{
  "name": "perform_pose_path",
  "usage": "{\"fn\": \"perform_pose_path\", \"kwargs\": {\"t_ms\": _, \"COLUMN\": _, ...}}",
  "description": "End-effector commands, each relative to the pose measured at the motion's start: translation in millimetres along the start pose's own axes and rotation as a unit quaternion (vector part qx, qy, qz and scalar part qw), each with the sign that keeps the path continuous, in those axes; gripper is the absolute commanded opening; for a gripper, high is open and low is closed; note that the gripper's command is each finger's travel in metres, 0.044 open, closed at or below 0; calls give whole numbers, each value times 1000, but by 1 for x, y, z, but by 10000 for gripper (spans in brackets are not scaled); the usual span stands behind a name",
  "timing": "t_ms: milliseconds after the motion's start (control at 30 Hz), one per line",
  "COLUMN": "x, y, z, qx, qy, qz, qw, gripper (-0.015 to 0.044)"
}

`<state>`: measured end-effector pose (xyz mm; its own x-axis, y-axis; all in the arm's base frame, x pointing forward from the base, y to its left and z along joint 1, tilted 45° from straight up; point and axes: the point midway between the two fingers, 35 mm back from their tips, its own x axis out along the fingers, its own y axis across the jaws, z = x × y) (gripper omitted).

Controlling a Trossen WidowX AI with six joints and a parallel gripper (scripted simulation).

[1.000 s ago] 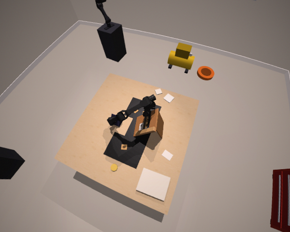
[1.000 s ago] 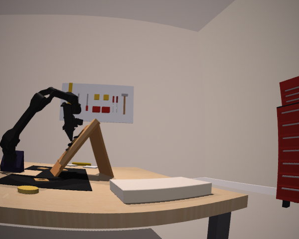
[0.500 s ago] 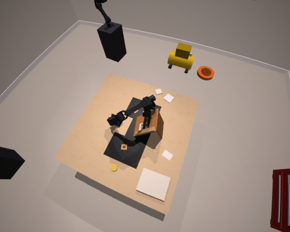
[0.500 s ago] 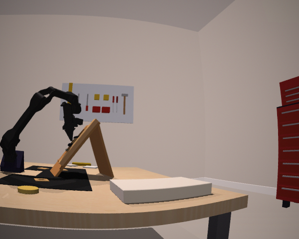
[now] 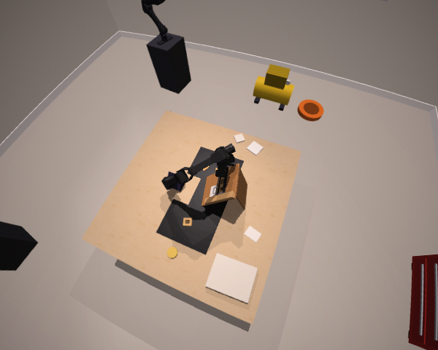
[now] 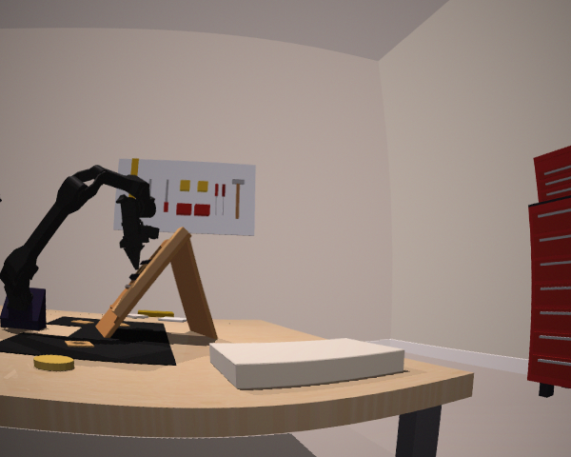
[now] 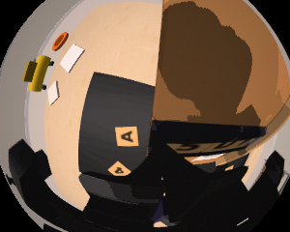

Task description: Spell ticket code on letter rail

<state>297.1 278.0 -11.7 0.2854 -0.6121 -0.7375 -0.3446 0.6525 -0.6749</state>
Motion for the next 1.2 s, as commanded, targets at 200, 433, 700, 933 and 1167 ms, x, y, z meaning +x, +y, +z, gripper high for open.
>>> {"fn": "perform_pose_path", "kwargs": {"t_ms": 200, "x": 1, "y": -4, "z": 1, "qx": -1, "qy": -1, "qz": -2, "qw": 1000, "gripper": 0}}
{"fn": "perform_pose_path", "kwargs": {"t_ms": 433, "x": 1, "y": -7, "z": 1, "qx": -1, "qy": -1, "qz": -2, "qw": 1000, "gripper": 0}}
{"fn": "perform_pose_path", "kwargs": {"t_ms": 700, "x": 0, "y": -6, "z": 0, "qx": -1, "qy": -1, "qz": -2, "qw": 1000, "gripper": 0}}
{"fn": "perform_pose_path", "kwargs": {"t_ms": 933, "x": -10, "y": -4, "z": -8, "qx": -1, "qy": -1, "qz": -2, "qw": 1000, "gripper": 0}}
{"fn": "perform_pose_path", "kwargs": {"t_ms": 1167, "x": -18, "y": -4, "z": -16, "qx": -1, "qy": 0, "qz": -2, "qw": 1000, "gripper": 0}}
